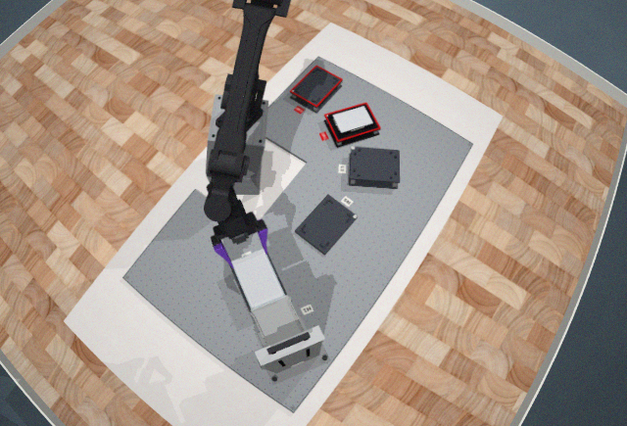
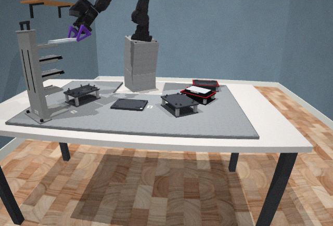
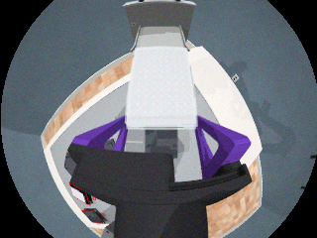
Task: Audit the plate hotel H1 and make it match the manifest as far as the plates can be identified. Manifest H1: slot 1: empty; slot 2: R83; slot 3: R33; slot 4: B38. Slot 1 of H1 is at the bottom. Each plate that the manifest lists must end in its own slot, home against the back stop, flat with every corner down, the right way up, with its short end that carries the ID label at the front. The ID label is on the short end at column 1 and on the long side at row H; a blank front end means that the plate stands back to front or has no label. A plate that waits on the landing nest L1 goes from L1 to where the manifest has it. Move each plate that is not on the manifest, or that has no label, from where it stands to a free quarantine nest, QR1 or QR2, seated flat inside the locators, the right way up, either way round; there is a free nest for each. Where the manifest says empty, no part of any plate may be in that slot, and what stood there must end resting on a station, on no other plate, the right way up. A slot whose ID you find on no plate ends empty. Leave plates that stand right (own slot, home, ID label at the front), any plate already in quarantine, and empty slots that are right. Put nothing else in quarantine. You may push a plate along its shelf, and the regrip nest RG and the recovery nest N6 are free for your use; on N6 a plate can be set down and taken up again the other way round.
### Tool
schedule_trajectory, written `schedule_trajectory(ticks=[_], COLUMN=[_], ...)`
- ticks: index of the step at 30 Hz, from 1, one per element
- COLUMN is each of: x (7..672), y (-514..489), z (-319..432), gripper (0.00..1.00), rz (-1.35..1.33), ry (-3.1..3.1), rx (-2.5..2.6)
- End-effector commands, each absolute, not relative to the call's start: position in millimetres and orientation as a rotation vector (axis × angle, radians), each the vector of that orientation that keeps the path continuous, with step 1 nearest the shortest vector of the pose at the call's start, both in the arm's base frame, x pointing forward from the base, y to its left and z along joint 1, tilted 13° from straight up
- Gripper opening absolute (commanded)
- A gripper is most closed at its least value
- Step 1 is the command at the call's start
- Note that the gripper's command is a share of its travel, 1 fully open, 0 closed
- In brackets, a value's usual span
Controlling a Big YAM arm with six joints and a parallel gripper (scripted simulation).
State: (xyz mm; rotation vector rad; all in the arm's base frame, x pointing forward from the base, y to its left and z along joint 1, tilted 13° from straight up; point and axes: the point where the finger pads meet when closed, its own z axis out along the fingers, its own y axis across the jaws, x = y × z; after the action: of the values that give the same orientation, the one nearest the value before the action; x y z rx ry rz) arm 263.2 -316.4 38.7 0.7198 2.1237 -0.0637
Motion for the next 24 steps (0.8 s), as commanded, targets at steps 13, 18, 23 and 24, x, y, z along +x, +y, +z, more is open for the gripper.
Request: schedule_trajectory(ticks=[13, 18, 23, 24], x=[247.1, 241.7, 246.2, 241.9], y=[-312.6, -309.2, -308.9, -306.8], z=[46.7, 46.1, 47.5, 45.6], gripper=[0.86, 0.86, 0.86, 0.86], rz=[-0.091, -0.092, -0.098, -0.100], ry=[2.112, 2.111, 2.108, 2.106], rx=[0.702, 0.701, 0.675, 0.682])
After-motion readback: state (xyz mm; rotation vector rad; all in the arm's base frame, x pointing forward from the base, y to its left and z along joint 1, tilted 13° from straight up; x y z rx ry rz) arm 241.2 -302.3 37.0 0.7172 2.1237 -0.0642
